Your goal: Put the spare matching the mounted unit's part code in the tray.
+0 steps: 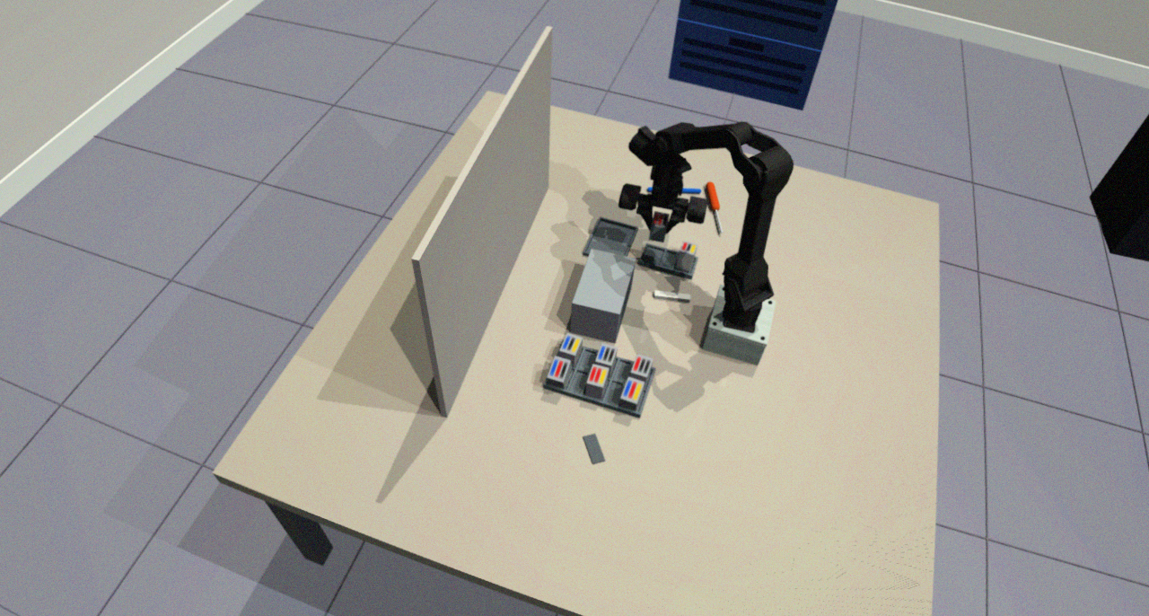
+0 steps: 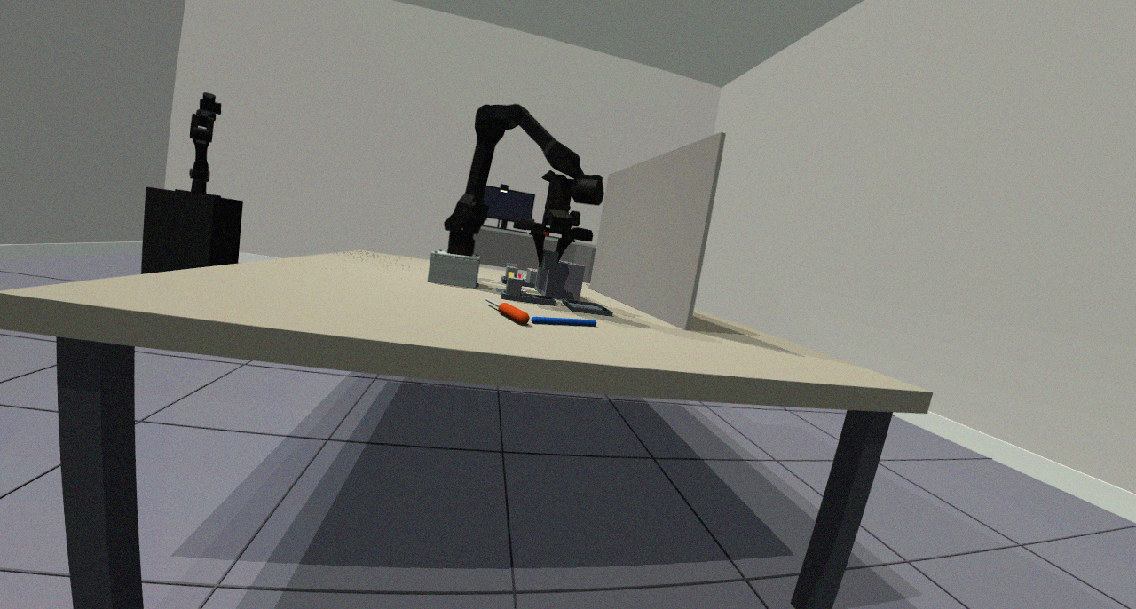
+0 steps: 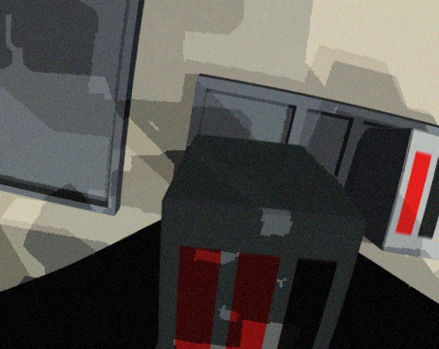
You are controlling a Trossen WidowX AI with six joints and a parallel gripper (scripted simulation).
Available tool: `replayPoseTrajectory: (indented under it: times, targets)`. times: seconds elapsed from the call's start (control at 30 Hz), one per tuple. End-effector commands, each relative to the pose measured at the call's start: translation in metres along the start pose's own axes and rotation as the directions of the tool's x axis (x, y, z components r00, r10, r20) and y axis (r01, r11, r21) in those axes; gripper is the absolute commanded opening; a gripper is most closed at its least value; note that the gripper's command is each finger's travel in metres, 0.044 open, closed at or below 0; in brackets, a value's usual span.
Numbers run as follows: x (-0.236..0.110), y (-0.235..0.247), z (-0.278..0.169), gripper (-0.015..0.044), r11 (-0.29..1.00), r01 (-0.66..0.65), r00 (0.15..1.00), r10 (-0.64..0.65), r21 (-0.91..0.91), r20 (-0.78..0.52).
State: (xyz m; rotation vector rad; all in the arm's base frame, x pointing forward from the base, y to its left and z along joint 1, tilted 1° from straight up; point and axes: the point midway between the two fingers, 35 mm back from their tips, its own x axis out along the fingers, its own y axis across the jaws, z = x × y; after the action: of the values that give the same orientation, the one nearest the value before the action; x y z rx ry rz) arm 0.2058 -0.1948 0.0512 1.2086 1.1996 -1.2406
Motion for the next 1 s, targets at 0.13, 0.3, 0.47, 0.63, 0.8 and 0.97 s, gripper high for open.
replayPoseTrajectory:
  times: [0.13, 0.3, 0.47, 0.63, 0.8, 0.97]
  targets:
    - [-0.024, 0.005, 0.0, 0.0, 1.0, -0.004, 1.0, 0.004, 0.0, 0.002]
    - [-0.052, 0.008, -0.002, 0.0, 1.0, -0.007, 1.0, 0.007, -0.001, 0.003]
    - [-0.076, 0.008, -0.005, 0.0, 1.0, -0.009, 1.0, 0.009, -0.002, 0.004]
    - [-0.077, 0.011, -0.004, 0.0, 1.0, -0.009, 1.0, 0.009, -0.002, 0.004]
    - [-0.08, 0.028, 0.003, 0.0, 1.0, -0.01, 1.0, 0.01, -0.002, 0.004]
    - [-0.082, 0.046, 0.009, 0.0, 1.0, -0.012, 1.0, 0.012, -0.002, 0.004]
